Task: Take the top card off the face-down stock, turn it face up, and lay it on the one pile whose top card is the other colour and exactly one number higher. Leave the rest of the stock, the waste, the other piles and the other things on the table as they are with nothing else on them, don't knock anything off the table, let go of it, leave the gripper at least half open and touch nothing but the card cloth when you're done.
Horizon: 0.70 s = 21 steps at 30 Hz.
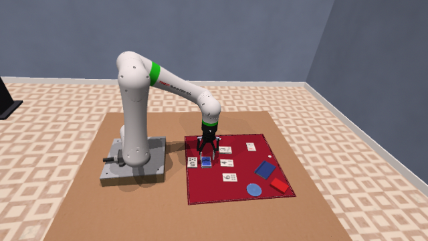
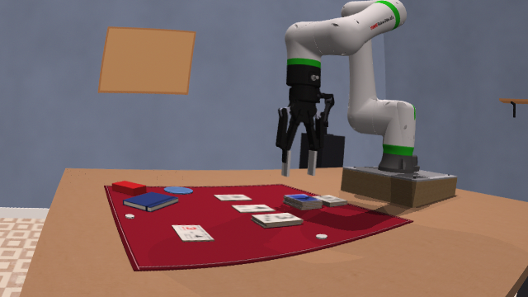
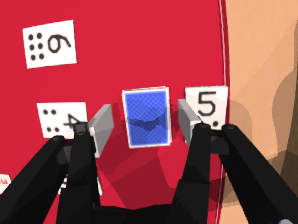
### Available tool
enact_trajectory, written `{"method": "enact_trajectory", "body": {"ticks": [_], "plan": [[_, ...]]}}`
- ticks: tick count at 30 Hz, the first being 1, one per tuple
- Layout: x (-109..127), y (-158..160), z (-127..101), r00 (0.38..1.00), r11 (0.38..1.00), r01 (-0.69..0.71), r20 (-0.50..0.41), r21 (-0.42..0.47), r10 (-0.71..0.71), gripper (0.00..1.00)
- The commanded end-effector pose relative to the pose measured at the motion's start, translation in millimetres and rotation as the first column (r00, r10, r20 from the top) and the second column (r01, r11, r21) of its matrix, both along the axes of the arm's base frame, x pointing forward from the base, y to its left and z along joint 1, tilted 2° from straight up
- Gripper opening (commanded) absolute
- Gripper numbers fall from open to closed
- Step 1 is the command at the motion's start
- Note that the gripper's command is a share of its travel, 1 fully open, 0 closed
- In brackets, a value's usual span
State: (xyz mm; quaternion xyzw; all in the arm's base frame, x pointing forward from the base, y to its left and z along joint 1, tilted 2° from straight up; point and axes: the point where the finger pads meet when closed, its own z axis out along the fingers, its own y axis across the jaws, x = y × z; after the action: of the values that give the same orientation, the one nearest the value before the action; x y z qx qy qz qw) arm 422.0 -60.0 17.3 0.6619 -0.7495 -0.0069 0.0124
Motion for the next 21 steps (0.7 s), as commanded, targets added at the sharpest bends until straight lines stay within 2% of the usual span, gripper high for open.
{"method": "enact_trajectory", "body": {"ticks": [1, 21], "plan": [[0.2, -0.1, 0.0, 1.000, 1.000, 0.000, 0.001, 0.000, 0.000, 0.50], [-0.8, -0.2, -35.8, 1.000, 1.000, 0.000, 0.001, 0.000, 0.000, 0.50]]}}
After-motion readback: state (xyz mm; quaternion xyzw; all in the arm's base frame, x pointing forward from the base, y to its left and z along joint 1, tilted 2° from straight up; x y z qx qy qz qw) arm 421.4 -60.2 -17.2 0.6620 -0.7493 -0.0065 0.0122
